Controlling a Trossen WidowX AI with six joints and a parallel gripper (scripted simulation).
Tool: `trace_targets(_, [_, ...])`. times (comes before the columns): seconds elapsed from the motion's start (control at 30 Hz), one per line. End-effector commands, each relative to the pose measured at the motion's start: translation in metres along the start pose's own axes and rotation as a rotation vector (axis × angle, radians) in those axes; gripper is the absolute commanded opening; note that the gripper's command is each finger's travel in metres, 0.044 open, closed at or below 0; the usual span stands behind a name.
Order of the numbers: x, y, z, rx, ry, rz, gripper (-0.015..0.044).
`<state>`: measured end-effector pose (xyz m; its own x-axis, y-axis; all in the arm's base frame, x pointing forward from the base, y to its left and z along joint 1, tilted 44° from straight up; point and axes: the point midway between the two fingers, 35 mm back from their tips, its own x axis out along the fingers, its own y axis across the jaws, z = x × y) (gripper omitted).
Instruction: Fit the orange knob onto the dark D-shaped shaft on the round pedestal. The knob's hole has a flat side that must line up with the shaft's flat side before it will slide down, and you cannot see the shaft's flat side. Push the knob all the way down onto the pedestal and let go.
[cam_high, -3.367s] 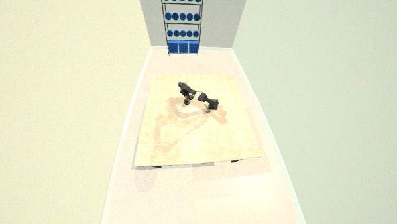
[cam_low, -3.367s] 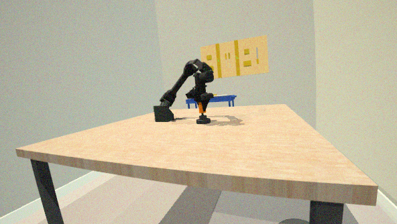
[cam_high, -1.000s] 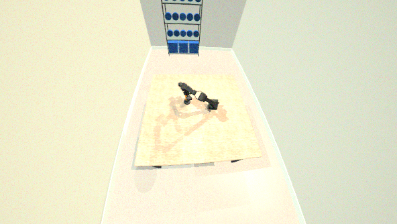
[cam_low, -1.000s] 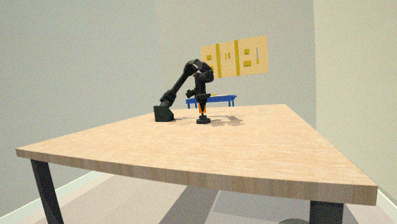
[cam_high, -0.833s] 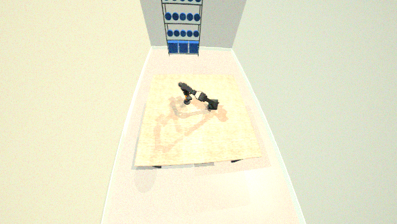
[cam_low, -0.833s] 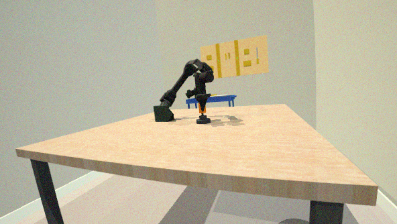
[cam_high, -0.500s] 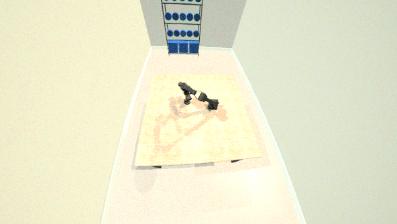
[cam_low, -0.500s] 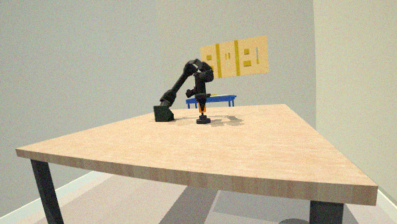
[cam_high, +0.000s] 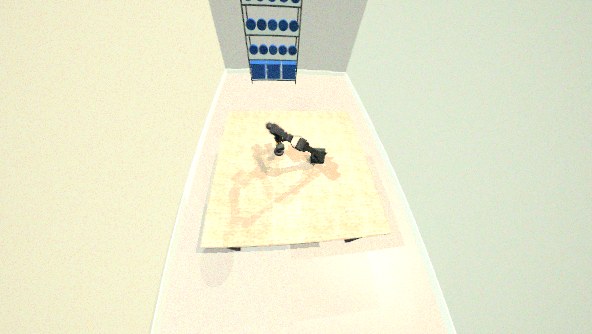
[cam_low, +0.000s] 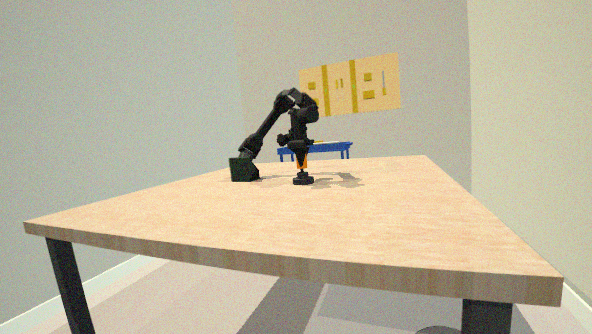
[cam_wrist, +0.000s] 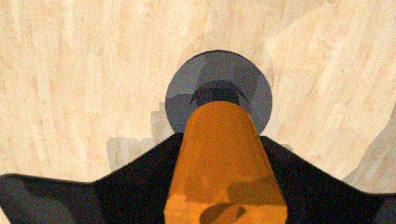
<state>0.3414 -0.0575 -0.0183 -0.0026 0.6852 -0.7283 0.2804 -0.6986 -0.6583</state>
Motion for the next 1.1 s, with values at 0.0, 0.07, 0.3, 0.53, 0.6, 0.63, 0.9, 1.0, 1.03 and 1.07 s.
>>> trace_targets(0.0, [0.0002,-0.0002,-0.0002,0.008,0.003,0.000,0.0000])
trace_targets(0.07, [0.0002,-0.0002,-0.0002,0.008,0.003,0.000,0.0000])
trace_targets(0.3, [-0.0017,-0.0003,-0.0005,0.008,0.003,0.000,0.0000])
trace_targets(0.53, [-0.0045,-0.0001,-0.0016,0.061,0.003,0.000,0.0000])
trace_targets(0.6, [-0.0044,0.0004,-0.0018,0.132,0.003,0.000,0.0000])
trace_targets(0.63, [-0.0042,0.0007,-0.0018,0.176,0.003,0.000,0.0000])
trace_targets(0.9, [-0.0020,0.0004,-0.0009,0.217,0.003,0.000,0.0000])
trace_targets(1.0, [-0.0014,-0.0001,-0.0002,0.217,0.003,0.000,0.0000])
trace_targets(1.03, [-0.0014,-0.0002,-0.0002,0.217,0.003,0.000,0.0000])
trace_targets(1.07, [-0.0009,-0.0002,-0.0002,0.217,0.003,0.000,0.0000])
